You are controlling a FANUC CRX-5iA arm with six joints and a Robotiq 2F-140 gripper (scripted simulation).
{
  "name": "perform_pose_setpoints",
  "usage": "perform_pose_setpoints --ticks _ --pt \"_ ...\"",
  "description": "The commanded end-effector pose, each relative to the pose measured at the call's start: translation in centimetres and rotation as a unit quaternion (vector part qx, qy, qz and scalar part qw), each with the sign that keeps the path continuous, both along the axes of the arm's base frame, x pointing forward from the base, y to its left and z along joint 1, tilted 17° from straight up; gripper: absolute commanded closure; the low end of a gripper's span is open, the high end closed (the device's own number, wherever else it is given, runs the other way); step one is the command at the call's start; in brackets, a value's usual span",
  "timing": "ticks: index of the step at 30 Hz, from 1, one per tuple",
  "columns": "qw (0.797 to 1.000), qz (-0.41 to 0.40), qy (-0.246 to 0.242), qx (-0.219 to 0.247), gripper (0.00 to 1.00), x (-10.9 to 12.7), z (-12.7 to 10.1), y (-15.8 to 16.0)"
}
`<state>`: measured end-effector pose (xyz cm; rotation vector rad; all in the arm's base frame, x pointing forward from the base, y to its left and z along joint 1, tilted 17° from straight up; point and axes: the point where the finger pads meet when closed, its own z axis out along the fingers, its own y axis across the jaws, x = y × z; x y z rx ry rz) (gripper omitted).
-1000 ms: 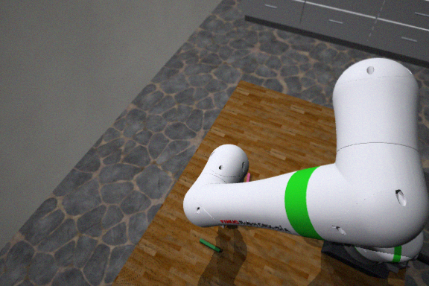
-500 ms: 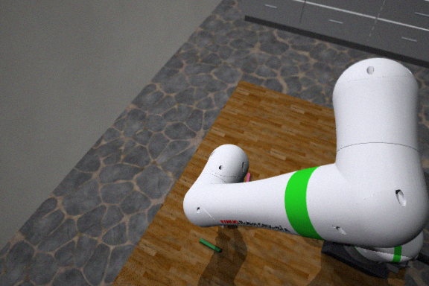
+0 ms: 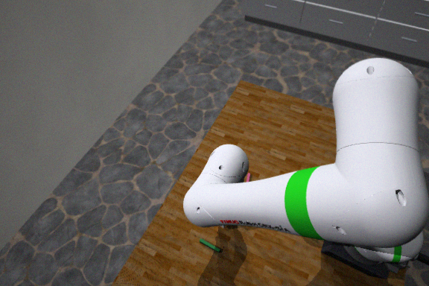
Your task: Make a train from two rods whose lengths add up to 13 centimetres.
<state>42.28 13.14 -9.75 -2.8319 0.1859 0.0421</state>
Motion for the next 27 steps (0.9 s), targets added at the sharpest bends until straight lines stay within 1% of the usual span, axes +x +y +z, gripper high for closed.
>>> perform_pose_setpoints --ticks 1,14,27 --pt "1.0 0.0 0.0 0.0 0.59 0.0 0.0 0.0" --pt "1.0 0.0 0.0 0.0 0.59 0.0 -0.4 0.1" --pt "1.0 0.0 0.0 0.0 0.59 0.0 -1.6 0.5"
